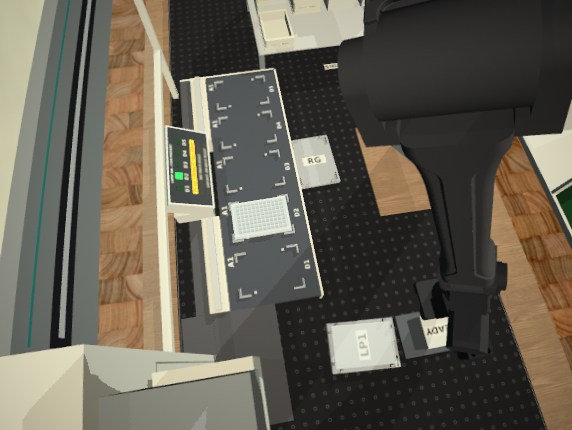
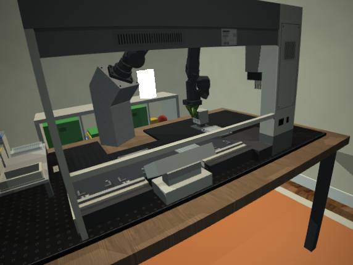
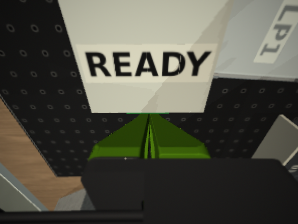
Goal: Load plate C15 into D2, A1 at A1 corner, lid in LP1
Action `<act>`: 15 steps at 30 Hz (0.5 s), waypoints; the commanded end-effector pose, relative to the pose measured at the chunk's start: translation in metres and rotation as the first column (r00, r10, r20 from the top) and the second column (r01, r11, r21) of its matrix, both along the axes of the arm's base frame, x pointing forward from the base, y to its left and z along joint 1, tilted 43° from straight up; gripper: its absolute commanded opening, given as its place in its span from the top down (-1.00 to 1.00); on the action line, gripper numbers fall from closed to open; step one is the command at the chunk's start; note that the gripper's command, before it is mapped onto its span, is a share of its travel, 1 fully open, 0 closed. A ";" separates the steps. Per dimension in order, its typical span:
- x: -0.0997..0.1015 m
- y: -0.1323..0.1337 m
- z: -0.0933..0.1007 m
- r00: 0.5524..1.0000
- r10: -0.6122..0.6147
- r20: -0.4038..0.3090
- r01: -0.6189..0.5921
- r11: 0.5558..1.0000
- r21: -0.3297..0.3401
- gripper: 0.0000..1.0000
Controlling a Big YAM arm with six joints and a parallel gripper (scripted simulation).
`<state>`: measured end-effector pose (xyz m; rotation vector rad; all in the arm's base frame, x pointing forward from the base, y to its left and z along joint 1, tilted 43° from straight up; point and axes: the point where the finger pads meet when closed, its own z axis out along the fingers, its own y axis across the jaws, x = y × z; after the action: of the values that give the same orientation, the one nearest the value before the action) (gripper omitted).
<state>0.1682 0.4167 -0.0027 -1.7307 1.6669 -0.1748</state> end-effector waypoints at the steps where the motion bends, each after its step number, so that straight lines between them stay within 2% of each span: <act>1: -0.010 0.009 0.001 1.000 0.015 -0.006 -0.015 1.000 0.003 1.00; 15: -0.011 0.013 0.002 1.000 0.016 -0.007 -0.016 1.000 0.003 1.00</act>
<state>0.1680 0.4167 -0.0033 -1.7341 1.6726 -0.1830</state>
